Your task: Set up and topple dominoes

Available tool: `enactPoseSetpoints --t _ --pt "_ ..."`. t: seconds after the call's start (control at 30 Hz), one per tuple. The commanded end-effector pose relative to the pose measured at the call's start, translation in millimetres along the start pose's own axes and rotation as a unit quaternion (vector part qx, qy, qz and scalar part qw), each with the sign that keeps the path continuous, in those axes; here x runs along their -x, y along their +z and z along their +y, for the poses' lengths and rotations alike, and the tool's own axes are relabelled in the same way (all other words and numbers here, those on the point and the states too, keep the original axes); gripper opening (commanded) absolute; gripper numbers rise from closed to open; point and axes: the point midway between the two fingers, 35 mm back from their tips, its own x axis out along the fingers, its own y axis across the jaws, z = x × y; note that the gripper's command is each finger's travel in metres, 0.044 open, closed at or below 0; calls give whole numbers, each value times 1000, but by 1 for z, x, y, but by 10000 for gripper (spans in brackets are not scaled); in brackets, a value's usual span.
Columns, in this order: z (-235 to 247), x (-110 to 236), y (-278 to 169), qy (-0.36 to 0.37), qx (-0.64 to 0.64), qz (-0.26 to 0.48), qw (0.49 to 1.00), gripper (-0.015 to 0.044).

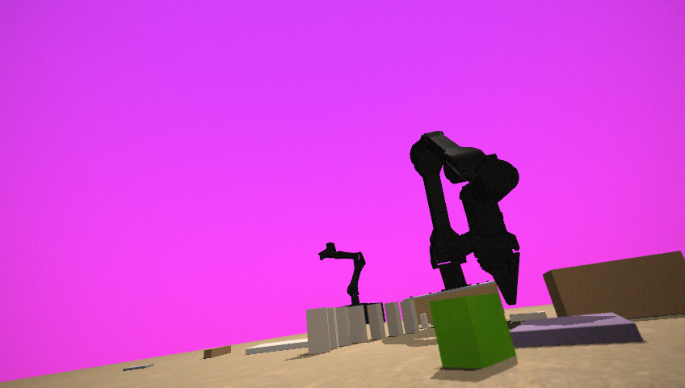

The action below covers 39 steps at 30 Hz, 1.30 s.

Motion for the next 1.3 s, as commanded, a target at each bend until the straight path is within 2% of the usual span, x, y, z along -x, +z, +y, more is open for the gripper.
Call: enactPoseSetpoints --t 0.0,0.6,1.03,1.27 --pt "-3 -11 1 -2 0 -3 1000 440" --pt "-4 -26 2 -2 0 -3 1000 440" --pt "-4 -26 2 -2 0 -3 1000 107" --pt "-4 -26 2 -2 0 -3 1000 107"
